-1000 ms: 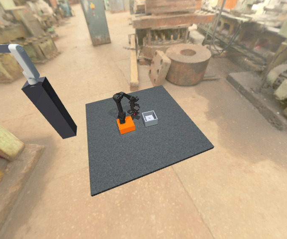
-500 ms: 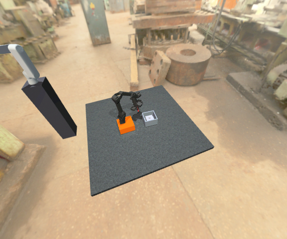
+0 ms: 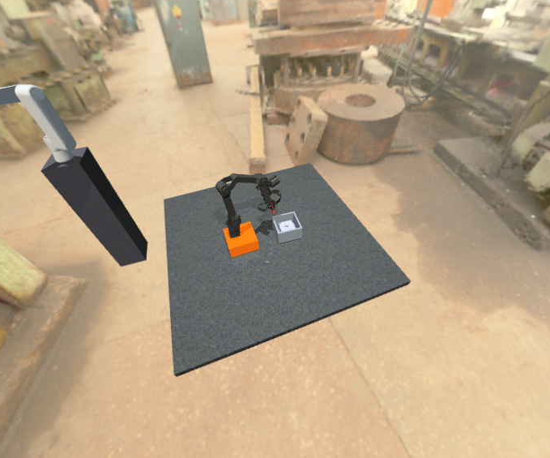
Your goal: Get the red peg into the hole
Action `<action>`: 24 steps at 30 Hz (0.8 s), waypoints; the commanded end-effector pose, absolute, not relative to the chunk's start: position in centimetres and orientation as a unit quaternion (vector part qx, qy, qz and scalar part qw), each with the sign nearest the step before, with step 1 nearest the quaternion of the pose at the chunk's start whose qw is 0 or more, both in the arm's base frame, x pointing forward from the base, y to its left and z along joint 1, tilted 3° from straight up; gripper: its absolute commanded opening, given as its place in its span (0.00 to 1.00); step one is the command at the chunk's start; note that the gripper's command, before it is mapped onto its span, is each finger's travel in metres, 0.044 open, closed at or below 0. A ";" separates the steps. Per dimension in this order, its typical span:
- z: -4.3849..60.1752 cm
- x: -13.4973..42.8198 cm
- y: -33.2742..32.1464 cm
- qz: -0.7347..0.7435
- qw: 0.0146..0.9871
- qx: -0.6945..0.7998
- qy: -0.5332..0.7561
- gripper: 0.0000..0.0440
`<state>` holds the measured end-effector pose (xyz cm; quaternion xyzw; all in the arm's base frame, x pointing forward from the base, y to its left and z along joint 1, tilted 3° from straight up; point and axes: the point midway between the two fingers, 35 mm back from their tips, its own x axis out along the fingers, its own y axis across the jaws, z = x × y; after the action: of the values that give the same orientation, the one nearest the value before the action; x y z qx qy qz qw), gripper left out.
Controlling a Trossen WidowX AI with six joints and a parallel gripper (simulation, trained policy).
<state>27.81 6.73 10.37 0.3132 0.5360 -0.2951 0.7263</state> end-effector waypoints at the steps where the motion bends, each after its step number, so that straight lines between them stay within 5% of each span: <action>1: 10.6 28.7 5.7 -0.302 0.728 0.315 0.528 0.00; 24: 8.8 33.2 -1.2 -0.346 0.704 0.352 0.512 0.02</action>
<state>32.75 -0.96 9.01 0.3486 0.5100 -0.3484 0.7050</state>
